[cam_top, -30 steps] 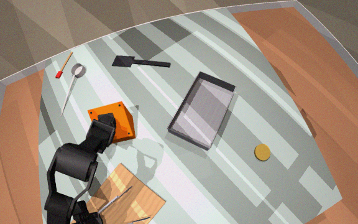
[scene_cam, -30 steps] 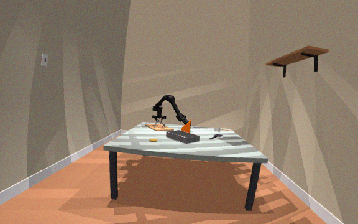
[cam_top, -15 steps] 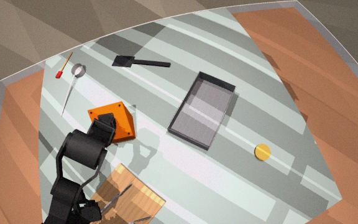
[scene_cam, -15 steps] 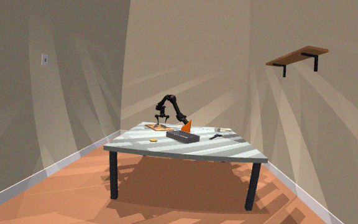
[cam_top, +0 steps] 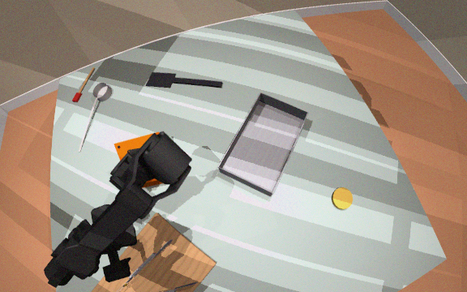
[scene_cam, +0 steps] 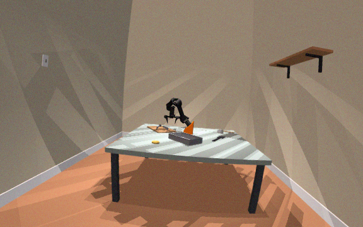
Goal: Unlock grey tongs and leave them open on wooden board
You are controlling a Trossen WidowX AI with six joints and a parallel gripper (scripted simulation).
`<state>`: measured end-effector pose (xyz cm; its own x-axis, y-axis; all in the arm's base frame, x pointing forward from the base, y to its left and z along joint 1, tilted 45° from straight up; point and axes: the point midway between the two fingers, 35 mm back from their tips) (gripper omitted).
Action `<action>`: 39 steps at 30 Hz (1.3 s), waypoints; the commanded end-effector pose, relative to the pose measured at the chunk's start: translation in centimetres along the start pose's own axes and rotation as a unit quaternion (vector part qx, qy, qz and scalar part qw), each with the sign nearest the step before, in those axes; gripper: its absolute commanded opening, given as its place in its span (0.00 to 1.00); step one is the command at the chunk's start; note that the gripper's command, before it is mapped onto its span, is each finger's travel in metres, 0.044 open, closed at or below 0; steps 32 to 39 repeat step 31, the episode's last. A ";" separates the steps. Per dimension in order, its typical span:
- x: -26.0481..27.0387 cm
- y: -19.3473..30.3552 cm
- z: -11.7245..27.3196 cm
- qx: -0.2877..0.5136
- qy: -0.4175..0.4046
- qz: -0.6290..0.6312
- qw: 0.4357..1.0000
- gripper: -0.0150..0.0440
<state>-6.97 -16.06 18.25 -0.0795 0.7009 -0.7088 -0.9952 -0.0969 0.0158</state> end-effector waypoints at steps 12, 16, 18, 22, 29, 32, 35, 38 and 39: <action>-0.8 0.2 4.3 0.001 0.005 -0.003 1.000 1.00; -0.8 0.2 4.3 0.001 0.005 -0.003 1.000 1.00; -0.8 0.2 4.3 0.001 0.005 -0.003 1.000 1.00; -0.8 0.2 4.3 0.001 0.005 -0.003 1.000 1.00; -0.8 0.2 4.3 0.001 0.005 -0.003 1.000 1.00; -0.8 0.2 4.3 0.001 0.005 -0.003 1.000 1.00; -0.8 0.2 4.3 0.001 0.005 -0.003 1.000 1.00; -0.8 0.2 4.3 0.001 0.005 -0.003 1.000 1.00; -0.8 0.2 4.3 0.001 0.005 -0.003 1.000 1.00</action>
Point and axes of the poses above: the point midway between the two fingers, 35 mm back from their tips, its own z axis back along the fingers, its own x axis across the jaws, y = z × x, and after that the axes turned 8 degrees about -z, right-handed
